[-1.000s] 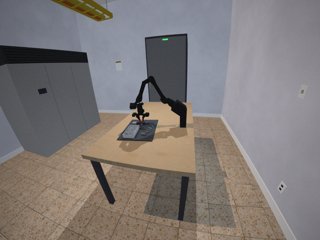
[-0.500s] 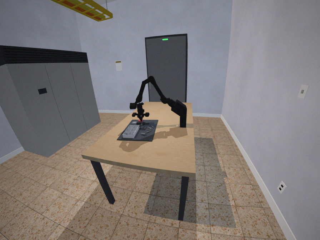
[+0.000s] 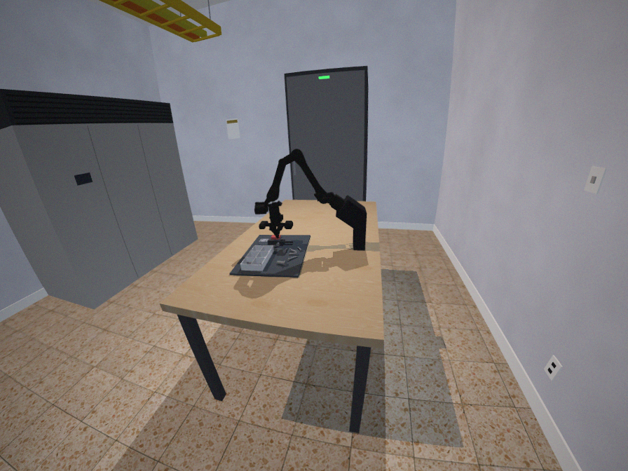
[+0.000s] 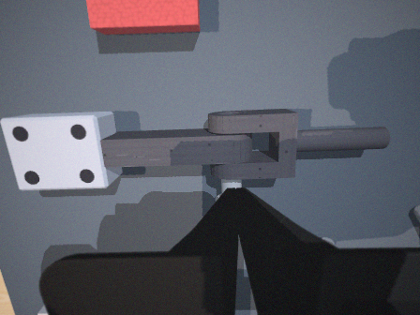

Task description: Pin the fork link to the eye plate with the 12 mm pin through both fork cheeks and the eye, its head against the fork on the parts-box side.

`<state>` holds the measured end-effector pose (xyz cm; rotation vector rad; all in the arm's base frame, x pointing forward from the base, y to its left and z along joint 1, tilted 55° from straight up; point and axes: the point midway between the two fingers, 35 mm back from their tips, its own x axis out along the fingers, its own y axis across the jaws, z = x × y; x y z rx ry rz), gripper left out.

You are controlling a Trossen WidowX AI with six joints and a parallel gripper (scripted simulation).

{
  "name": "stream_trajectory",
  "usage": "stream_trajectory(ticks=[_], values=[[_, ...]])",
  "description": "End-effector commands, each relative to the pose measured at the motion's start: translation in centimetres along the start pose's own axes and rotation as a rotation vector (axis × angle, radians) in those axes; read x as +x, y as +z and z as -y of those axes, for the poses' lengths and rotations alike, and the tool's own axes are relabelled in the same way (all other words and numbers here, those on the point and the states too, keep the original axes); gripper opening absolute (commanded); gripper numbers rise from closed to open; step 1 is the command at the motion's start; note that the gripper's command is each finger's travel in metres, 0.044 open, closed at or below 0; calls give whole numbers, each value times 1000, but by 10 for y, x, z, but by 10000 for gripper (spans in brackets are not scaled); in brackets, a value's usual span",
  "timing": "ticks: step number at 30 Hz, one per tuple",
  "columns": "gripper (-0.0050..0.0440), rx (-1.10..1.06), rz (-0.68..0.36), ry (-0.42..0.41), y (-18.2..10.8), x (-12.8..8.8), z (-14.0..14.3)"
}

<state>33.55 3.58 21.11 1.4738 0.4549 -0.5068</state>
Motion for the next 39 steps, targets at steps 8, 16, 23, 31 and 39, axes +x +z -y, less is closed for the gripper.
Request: stream_trajectory(ticks=[8,16,23,31,39], values=[[-50,7,-1,32,0,-8,-9],[-50,6,-15,33,1,-8,-8],[-50,4,-35,31,-1,-8,-7],[-50,6,-78,20,-6,-6,-4],[-50,5,-72,11,-14,-3,-4]])
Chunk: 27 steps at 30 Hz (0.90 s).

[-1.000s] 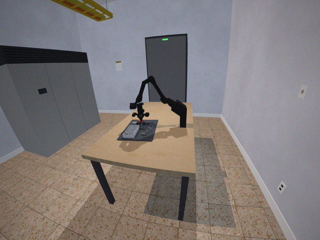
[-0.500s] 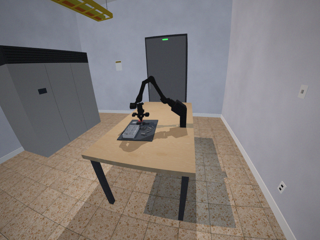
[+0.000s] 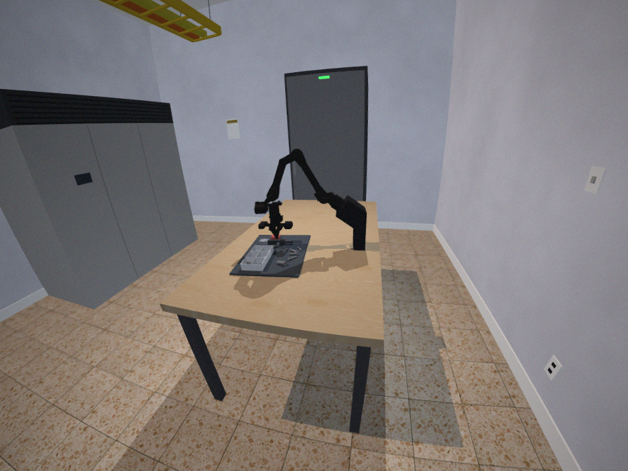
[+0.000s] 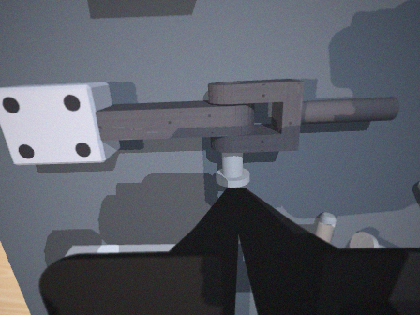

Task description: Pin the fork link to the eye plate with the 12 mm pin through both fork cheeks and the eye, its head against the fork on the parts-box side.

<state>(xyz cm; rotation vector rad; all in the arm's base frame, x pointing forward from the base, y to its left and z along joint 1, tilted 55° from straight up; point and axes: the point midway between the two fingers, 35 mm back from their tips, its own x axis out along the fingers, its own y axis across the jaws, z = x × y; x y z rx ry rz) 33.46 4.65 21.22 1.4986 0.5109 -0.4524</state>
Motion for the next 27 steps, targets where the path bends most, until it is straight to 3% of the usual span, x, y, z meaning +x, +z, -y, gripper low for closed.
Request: stream_trajectory(ticks=[1,27], values=[[-50,3,1,10,-5,-2,-4],[-50,4,0,17,-23,-3,-5]])
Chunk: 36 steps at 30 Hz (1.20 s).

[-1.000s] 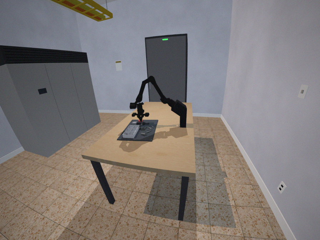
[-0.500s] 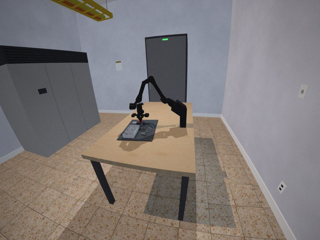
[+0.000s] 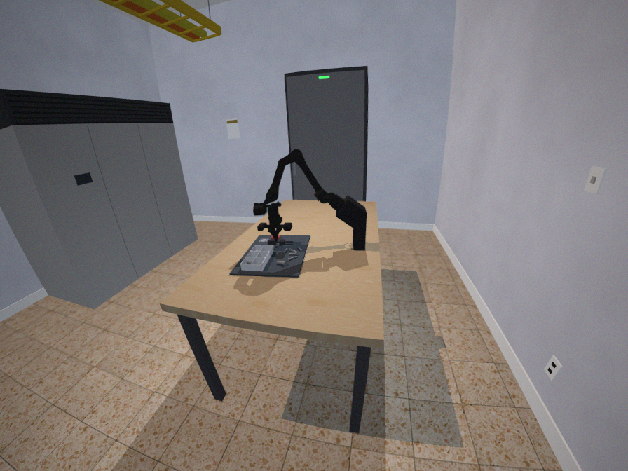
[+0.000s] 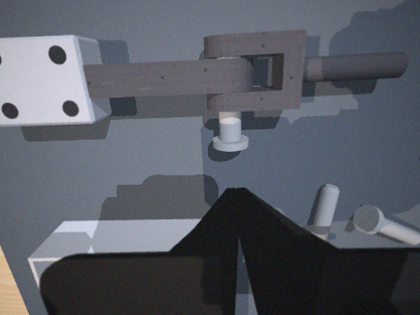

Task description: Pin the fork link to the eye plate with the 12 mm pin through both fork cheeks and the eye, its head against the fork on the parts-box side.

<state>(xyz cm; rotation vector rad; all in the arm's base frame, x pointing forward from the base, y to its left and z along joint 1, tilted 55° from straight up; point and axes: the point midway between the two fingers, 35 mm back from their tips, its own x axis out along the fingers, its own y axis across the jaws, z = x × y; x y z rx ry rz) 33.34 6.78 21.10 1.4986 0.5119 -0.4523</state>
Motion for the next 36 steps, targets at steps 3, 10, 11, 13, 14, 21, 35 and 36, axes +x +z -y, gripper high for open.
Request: stream_trajectory(ticks=[3,10,11,13,14,21,35,36], values=[[-50,3,1,16,-2,-3,-6],[-50,3,1,17,-1,-3,-6],[-50,3,1,16,-1,-3,-6],[-50,3,2,14,-1,-2,-5],[-50,3,2,14,-1,-2,-5],[-50,1,2,11,-1,2,-4],[-50,-2,0,3,0,16,-1],[-50,-2,0,4,0,17,-1]])
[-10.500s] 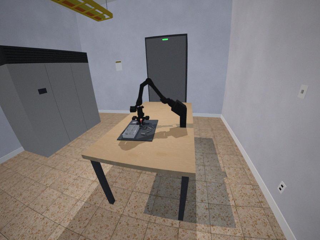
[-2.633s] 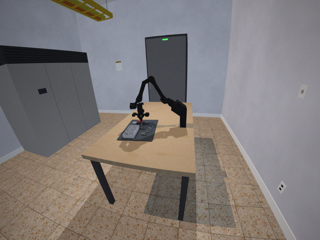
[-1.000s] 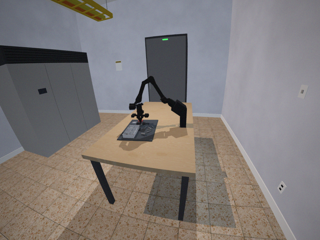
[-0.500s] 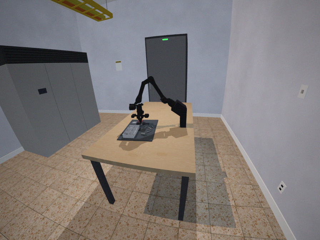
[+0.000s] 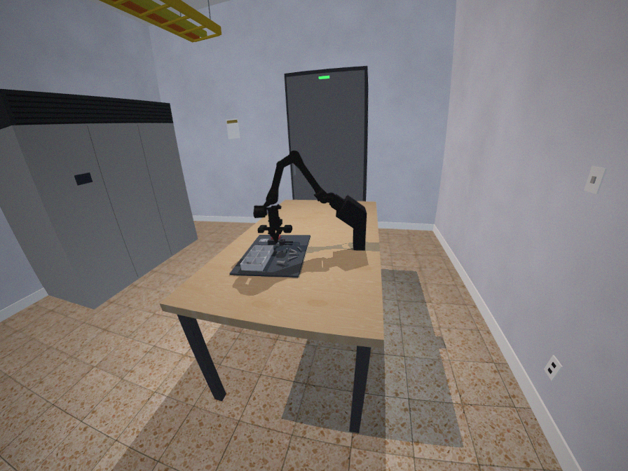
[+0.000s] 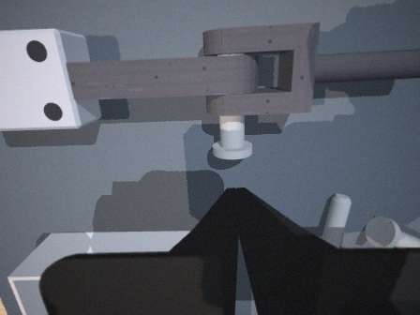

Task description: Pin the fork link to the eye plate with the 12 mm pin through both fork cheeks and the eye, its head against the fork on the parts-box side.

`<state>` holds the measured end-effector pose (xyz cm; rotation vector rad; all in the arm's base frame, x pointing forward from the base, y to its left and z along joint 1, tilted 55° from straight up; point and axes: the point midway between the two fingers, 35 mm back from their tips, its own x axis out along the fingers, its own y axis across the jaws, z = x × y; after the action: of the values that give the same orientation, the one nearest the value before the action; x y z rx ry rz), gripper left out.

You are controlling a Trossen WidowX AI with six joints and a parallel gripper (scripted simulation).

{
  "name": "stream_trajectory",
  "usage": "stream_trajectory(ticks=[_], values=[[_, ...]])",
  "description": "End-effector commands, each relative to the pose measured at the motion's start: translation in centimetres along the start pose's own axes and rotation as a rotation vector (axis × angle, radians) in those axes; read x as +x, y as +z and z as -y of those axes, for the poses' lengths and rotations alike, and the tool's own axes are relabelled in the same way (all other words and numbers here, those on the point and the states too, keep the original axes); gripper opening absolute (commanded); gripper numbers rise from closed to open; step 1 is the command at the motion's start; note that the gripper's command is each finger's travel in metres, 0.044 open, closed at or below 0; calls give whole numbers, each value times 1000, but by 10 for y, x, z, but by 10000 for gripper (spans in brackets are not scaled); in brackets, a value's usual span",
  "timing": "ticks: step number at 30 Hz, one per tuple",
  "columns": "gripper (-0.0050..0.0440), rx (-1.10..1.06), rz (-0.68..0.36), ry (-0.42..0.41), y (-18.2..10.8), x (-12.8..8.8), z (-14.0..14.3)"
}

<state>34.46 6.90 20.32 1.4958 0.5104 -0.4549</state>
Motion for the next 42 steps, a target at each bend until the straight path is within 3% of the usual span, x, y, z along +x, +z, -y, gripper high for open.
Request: stream_trajectory(ticks=[1,18,42], values=[[-50,0,-4,5,0,4,-1],[-50,1,-4,9,0,21,-3],[-50,3,-5,16,0,25,-5]])
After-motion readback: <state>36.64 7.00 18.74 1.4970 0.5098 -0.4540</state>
